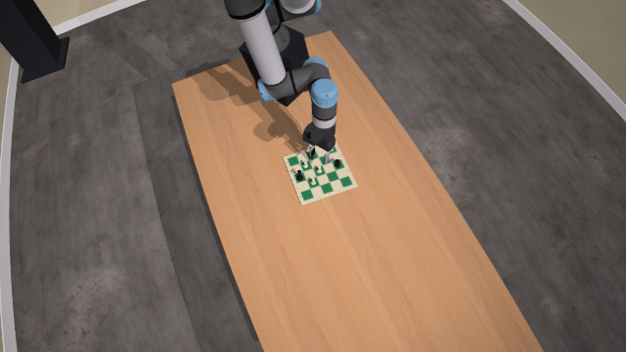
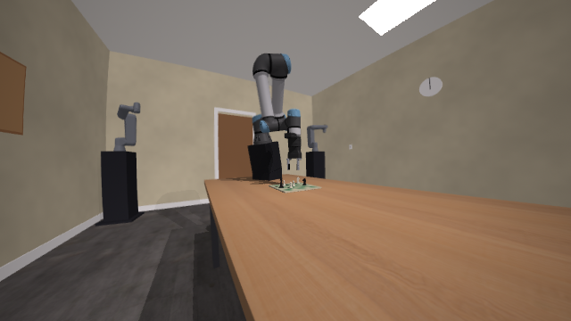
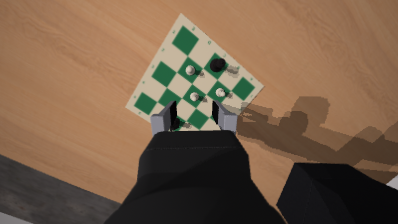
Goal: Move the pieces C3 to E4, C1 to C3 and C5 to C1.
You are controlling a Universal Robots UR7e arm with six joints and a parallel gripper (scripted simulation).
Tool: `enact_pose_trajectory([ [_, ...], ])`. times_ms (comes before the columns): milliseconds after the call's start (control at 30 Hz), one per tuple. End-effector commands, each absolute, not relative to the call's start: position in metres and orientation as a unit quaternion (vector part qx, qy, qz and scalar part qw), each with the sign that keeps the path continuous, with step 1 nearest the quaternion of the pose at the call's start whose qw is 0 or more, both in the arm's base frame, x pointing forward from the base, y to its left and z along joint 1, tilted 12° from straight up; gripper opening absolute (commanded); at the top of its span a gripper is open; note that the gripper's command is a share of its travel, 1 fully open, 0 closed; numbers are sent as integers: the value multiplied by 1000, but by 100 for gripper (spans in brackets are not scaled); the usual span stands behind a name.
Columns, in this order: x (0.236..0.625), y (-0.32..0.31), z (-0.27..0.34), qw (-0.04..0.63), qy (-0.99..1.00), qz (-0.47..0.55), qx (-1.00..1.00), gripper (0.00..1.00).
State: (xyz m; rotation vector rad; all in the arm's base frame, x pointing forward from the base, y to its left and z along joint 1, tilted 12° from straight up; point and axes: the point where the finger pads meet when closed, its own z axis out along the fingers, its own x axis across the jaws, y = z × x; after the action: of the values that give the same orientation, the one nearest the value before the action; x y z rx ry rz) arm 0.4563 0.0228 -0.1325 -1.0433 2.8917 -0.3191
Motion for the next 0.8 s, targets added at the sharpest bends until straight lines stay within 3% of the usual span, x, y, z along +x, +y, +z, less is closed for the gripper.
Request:
enact_pose_trajectory([
  [0,457,23,-132,26,934,-104,-341,100],
  [167,457,23,-132,26,934,-104,-341,100],
  [200,457,23,-132,26,934,-104,-341,68],
  [767,457,23,-132,26,934,-104,-341,68],
])
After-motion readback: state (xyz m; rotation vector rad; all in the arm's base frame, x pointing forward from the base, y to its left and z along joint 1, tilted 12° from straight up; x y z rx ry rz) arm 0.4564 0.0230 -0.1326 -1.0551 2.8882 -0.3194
